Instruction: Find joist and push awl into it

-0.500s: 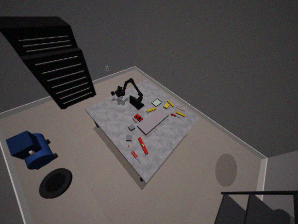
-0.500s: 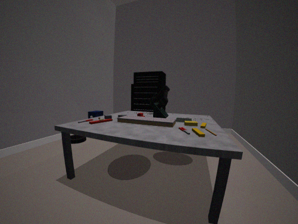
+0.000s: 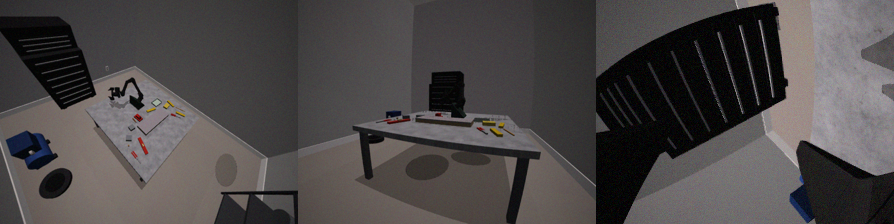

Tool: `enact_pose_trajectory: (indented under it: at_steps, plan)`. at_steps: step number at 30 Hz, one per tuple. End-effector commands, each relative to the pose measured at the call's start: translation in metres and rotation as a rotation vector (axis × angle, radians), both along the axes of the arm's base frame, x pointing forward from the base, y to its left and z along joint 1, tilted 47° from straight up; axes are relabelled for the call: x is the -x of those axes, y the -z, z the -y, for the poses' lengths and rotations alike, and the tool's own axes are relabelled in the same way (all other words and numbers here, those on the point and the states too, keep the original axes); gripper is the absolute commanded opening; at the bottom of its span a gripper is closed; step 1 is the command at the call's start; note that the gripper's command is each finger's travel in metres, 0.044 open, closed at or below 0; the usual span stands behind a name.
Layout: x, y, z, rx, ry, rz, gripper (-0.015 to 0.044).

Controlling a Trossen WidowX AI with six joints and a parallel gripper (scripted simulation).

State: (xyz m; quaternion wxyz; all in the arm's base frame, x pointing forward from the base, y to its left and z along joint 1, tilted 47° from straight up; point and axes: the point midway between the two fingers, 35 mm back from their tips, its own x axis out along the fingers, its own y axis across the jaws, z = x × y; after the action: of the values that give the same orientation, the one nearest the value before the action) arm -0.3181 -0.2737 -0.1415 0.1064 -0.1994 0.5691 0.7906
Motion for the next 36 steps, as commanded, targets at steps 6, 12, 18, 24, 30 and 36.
enact_pose_trajectory:
  at_steps: [6, 12, 18, 24, 30, 36]
  plan:
    - [-0.13, 0.046, 0.069, -0.68, -0.859, 0.198, 0.044]
    - [-0.221, 0.066, 0.073, -1.029, -1.418, 0.22, 0.044]
    - [-0.308, 0.075, 0.048, -1.307, -2.005, 0.179, 0.044]
    - [-0.384, 0.071, 0.0, -1.47, -2.616, 0.081, 0.044]
    - [-0.442, 0.052, -0.063, -1.449, -3.244, -0.067, 0.044]
    - [-0.482, 0.021, -0.131, -1.142, -3.856, -0.256, 0.044]
